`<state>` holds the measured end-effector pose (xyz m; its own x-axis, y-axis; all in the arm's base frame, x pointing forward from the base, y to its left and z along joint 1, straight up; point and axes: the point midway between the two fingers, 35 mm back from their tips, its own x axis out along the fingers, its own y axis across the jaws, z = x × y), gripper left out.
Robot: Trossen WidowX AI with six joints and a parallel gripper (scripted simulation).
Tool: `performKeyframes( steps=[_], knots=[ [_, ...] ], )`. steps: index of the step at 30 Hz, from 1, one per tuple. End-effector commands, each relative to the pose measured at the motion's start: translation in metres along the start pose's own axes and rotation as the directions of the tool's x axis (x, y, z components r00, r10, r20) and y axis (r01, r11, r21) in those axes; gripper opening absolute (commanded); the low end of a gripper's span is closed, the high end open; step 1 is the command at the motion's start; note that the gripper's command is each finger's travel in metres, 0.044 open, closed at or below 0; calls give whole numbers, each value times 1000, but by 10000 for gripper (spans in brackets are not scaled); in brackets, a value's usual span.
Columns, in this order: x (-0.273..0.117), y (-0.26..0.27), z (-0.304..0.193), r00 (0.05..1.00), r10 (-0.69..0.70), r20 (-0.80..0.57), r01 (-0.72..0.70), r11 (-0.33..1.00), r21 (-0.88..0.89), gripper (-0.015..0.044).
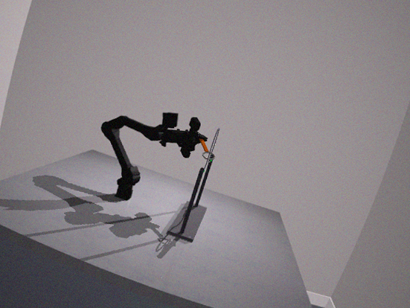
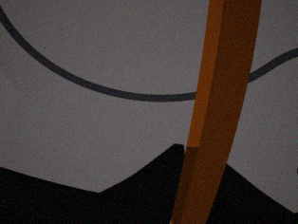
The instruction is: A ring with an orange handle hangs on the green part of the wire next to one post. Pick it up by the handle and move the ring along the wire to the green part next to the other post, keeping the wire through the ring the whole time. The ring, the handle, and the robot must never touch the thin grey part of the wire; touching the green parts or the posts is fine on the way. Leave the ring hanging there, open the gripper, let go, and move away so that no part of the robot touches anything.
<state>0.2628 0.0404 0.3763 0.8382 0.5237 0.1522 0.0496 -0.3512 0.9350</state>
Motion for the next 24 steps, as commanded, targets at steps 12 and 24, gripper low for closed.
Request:
performKeyframes(
  steps=[12,24],
  knots=[
    [-2,18,-1,1000,-13,-10,13,1000,3,-150],
    [-2,17,0,997,-76,0,76,994,-74,-150]
  ],
)
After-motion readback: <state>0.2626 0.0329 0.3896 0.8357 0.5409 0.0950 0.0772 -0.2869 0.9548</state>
